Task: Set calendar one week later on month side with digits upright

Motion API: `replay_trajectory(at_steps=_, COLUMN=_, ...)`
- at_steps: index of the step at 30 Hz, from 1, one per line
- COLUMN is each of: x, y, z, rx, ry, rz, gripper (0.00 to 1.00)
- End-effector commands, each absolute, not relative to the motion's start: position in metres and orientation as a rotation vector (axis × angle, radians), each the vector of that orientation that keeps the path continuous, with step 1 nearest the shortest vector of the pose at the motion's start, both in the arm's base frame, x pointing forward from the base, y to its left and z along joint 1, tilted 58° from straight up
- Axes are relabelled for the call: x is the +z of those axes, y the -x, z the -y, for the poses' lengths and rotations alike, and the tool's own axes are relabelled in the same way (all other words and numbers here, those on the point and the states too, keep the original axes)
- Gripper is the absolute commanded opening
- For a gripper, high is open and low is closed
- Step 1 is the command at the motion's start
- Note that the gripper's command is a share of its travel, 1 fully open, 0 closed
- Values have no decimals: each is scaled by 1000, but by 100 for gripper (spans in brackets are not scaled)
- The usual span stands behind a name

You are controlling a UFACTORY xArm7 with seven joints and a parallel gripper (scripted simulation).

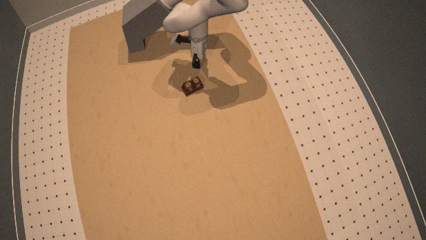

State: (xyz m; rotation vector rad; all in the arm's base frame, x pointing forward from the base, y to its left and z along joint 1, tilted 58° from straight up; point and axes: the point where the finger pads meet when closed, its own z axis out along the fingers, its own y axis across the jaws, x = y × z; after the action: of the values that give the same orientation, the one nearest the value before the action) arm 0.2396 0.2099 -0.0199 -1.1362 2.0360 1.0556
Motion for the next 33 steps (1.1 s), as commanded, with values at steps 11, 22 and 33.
replay_trajectory(at_steps=11, x=-20, y=-240, z=-209, rx=1053, ry=1135, rz=-2037, gripper=100)
replay_trajectory(at_steps=22, x=-20, y=-240, z=-209, rx=1053, ry=1135, rz=-2037, gripper=100)
replay_trajectory(at_steps=33, x=-8, y=-238, z=-189, rx=1053, ry=1135, rz=-2037, gripper=100)
